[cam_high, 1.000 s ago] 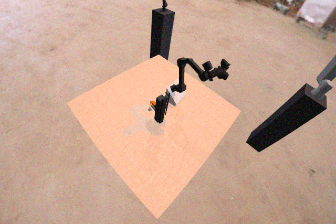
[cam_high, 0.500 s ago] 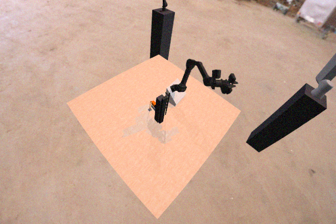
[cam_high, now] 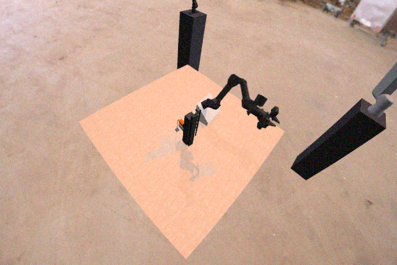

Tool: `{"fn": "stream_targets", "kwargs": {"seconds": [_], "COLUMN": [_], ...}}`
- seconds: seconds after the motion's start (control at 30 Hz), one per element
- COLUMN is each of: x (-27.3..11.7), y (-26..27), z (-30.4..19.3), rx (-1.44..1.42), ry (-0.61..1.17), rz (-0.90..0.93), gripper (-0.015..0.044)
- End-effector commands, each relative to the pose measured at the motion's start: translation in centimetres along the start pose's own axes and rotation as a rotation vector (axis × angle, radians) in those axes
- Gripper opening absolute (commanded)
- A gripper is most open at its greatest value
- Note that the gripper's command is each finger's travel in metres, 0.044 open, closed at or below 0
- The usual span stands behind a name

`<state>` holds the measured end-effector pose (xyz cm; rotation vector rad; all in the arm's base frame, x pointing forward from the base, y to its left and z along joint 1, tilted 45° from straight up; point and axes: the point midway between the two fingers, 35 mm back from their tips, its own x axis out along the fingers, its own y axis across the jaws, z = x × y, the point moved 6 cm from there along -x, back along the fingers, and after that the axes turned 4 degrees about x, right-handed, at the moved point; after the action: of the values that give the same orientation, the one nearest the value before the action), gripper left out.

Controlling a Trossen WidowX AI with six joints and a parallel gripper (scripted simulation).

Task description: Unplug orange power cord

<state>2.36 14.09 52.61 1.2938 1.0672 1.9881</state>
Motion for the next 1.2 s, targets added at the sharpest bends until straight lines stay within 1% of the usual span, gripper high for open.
{"fn": "stream_targets", "kwargs": {"seconds": [0.0,0.23,0.5,0.83,1.0,1.17], "x": [-0.2,-2.1,-7.2,-16.6,-22.1,-28.0], "y": [-1.0,-3.2,-5.3,-6.8,-7.2,-7.4], "z": [2.7,9.0,15.9,22.0,23.7,24.4], "rx": [-0.027,-0.081,-0.136,-0.167,-0.155,-0.127], "ry": [-0.105,-0.349,-0.636,-0.975,-1.133,-1.281], "rz": [-0.046,-0.167,-0.323,-0.532,-0.640,-0.748], "gripper": [0.0160,0.0160,0.0160,0.0160,0.0160,0.0160]}}
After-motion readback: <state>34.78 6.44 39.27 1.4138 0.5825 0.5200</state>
